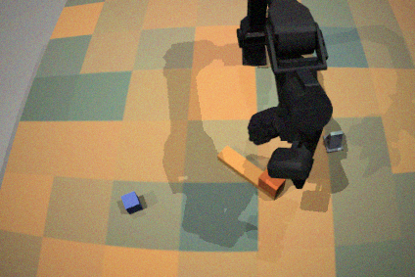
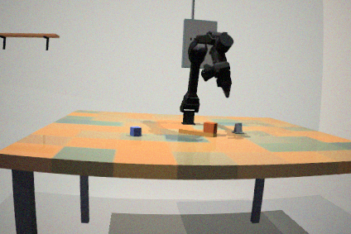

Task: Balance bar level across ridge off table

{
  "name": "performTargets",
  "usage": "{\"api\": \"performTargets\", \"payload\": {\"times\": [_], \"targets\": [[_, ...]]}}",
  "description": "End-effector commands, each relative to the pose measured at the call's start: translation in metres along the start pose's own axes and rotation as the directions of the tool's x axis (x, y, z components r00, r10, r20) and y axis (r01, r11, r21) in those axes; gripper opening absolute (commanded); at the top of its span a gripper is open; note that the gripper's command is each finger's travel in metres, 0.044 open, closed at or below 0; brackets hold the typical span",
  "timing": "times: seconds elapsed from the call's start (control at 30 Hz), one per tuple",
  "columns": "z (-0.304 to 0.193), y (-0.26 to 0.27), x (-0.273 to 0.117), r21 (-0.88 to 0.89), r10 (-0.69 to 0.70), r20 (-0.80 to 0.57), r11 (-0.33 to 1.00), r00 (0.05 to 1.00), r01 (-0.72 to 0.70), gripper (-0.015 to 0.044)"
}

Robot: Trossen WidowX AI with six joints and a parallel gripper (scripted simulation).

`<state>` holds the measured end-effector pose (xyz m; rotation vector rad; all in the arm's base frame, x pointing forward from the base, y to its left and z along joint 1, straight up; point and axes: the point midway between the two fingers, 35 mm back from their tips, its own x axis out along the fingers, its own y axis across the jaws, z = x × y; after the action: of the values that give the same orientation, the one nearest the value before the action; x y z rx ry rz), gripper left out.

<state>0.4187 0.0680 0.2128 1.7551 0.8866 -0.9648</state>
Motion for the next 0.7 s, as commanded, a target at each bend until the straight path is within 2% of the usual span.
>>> {"api": "performTargets", "payload": {"times": [0.0, 0.3, 0.67], "targets": [[0.042, -0.017, 0.008, 0.14, -0.109, 0.11, 0.986, 0.988, 0.093, 0.0315], [0.115, -0.058, 0.002, 0.418, -0.342, 0.267, 0.883, 0.901, 0.211, 0.0315], [0.119, -0.062, 0.012, 0.424, -0.347, 0.269, 0.881, 0.898, 0.213, 0.0315]]}}
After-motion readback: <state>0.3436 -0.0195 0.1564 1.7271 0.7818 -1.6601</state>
